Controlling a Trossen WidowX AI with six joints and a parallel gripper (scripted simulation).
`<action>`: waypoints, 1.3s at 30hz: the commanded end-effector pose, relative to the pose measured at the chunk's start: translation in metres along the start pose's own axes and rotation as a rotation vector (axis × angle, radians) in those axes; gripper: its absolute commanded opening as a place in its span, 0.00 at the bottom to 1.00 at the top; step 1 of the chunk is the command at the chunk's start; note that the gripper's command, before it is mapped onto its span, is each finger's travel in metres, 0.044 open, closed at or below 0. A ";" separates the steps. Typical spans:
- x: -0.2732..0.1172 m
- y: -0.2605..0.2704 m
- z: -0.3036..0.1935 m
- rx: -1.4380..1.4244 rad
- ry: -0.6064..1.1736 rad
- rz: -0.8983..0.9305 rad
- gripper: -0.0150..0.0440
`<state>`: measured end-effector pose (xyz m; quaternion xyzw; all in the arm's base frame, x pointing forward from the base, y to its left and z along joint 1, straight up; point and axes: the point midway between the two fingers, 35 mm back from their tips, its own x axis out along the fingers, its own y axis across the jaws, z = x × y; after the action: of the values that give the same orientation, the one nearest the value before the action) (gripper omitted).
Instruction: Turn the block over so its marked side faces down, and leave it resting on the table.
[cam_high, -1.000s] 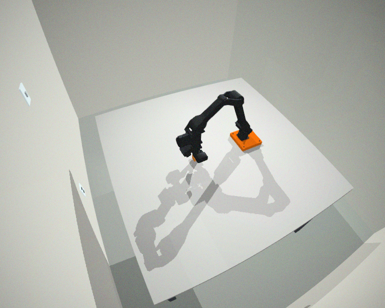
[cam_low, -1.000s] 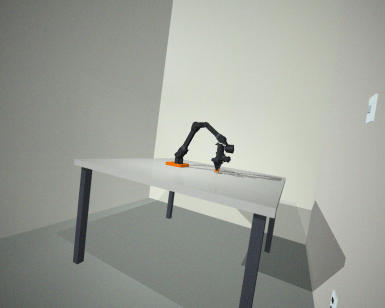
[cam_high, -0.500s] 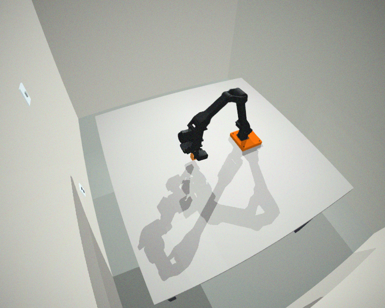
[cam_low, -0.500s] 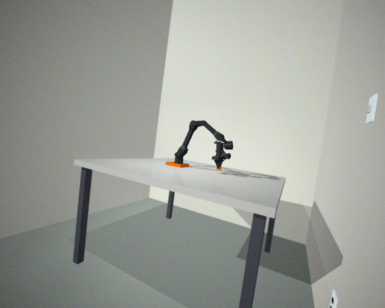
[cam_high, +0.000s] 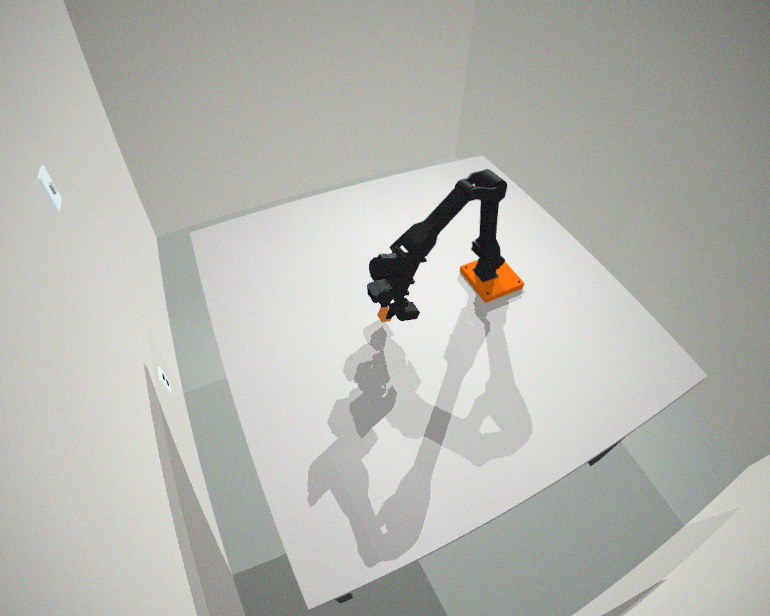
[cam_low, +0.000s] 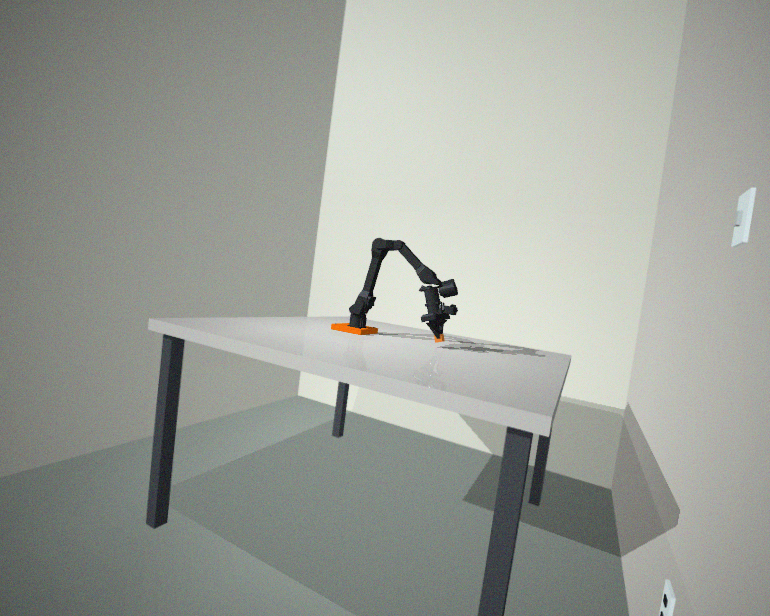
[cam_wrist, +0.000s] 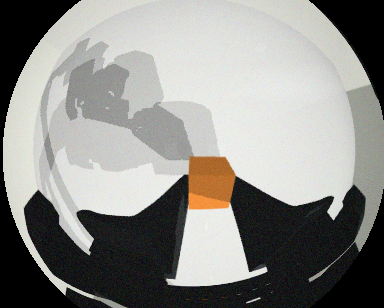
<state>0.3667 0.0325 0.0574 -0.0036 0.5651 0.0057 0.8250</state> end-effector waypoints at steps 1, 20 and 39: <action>0.000 -0.001 -0.004 0.001 -0.059 -0.005 0.25; 0.014 0.000 -0.005 0.001 -0.287 -0.005 0.25; 0.033 0.000 -0.011 -0.001 -0.577 -0.005 0.25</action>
<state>0.3744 0.0338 0.0298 -0.0005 0.3206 0.0068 0.9472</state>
